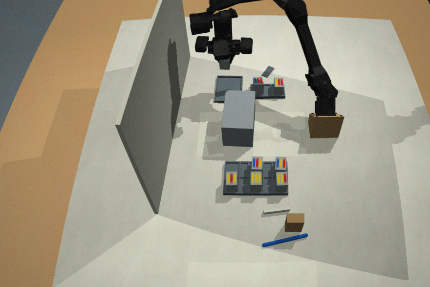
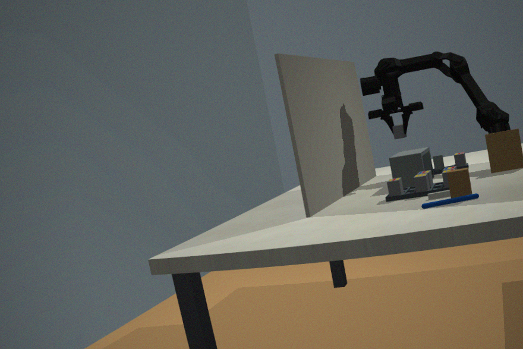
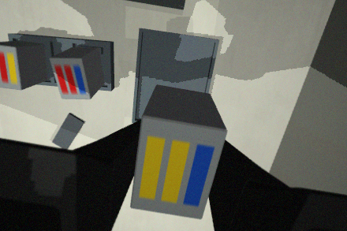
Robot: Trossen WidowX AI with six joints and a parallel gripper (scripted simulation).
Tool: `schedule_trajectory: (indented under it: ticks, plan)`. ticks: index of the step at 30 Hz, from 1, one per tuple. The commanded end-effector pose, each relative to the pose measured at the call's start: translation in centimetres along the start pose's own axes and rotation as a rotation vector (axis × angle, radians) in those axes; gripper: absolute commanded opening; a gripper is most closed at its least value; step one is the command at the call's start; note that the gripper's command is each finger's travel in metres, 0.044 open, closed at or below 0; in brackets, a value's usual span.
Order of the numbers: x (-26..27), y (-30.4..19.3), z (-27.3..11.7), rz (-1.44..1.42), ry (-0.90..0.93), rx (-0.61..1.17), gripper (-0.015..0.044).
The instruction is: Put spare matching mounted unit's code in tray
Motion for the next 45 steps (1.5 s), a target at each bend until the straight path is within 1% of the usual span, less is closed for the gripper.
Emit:
schedule_trajectory:
  ticks: [1,45]
  plan:
    - [0.8,-1.0,0.0,-0.014,0.002,0.01,0.0]
    - [0.3,-1.0,3.1,-0.013,0.002,0.001,0.0]
Point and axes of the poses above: the point midway between the two fingers, 35 mm back from their tips, its own z axis out along the fingers, its own x axis across the jaws, y = z × x, the point moved 7 cm from there along -z, back along the fingers, and after that the axes turned 12 degrees about -z, right-handed, at the moved point
